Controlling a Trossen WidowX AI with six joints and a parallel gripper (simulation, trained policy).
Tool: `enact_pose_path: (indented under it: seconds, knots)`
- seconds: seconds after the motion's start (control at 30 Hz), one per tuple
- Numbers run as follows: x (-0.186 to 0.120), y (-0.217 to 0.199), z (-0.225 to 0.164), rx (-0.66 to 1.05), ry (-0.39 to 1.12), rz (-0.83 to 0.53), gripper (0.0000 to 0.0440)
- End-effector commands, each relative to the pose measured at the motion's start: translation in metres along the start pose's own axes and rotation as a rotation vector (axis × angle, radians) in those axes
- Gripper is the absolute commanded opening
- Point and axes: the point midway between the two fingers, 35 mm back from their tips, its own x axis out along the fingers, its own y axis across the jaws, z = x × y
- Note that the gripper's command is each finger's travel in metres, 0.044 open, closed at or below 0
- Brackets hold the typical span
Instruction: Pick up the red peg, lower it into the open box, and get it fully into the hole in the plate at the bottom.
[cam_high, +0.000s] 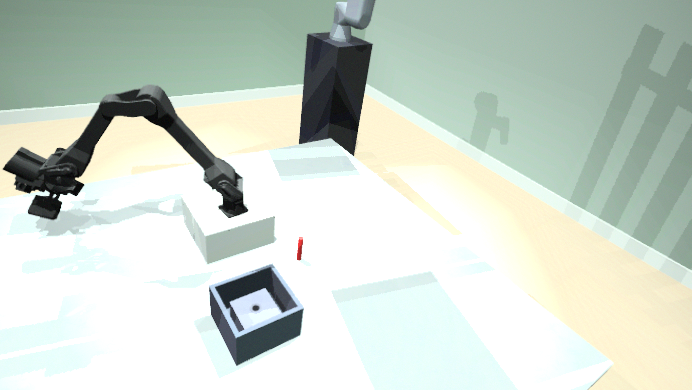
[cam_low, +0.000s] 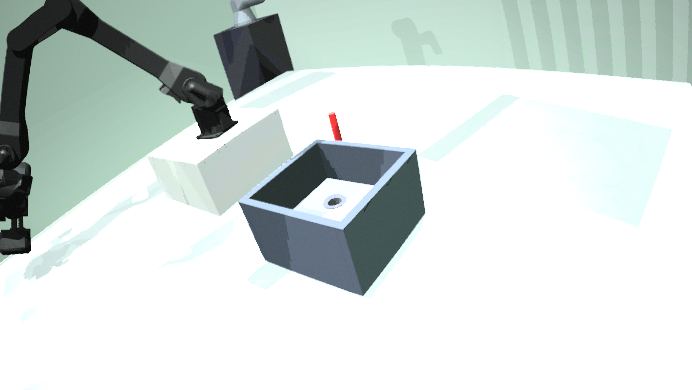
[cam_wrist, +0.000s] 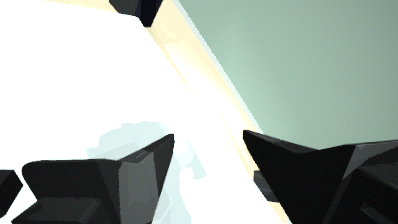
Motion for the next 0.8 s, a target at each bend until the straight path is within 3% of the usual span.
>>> enact_pose_path:
  seconds: [0.0, 0.37, 0.77]
  knots:
    - [-0.041, 0.031, 0.022, -0.012, -0.068, 0.081, 0.0324]
    - [-0.189, 0.122, 0.04, -0.146, -0.238, 0.351, 0.0295]
    - [-0.362, 0.181, -0.01, -0.326, -0.369, 0.649, 0.0291]
